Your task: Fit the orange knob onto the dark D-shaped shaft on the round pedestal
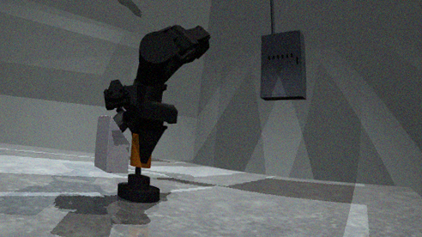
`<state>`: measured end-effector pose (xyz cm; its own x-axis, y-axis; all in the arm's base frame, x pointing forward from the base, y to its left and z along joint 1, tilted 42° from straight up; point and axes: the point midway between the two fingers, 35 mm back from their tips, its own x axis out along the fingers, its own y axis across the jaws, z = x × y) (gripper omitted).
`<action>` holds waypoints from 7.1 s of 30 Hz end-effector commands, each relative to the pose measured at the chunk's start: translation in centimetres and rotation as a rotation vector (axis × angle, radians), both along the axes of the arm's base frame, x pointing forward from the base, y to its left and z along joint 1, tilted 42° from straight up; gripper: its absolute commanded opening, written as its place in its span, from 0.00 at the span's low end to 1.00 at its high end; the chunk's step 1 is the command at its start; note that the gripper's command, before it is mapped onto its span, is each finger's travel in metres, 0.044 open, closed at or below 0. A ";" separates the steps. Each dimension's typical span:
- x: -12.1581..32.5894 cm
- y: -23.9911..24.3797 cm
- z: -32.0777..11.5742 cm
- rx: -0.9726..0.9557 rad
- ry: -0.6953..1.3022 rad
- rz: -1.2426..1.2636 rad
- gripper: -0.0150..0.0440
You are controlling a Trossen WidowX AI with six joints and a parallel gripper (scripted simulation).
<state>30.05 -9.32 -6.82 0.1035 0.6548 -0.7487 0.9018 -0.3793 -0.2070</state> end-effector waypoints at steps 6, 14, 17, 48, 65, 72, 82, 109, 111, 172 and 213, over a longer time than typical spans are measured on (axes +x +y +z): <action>-0.2 0.2 -0.2 0.001 0.004 -0.004 0.25; -0.2 0.0 0.1 0.001 0.004 -0.004 0.25; -0.2 -0.1 0.2 0.001 0.004 -0.004 0.25; -0.1 -0.1 0.0 0.023 0.141 -0.161 0.25; -0.2 0.0 -0.1 0.044 0.278 -0.318 0.25; 0.0 -0.1 0.1 0.044 0.278 -0.318 0.25; -0.1 0.1 -0.2 0.045 0.278 -0.318 0.25; 0.1 -0.1 0.0 0.066 0.415 -0.475 0.25; 0.0 -0.1 -0.1 0.066 0.415 -0.475 0.25; -0.1 -0.1 -0.2 0.088 0.552 -0.631 0.25; -0.1 0.4 -0.5 0.088 0.552 -0.630 0.25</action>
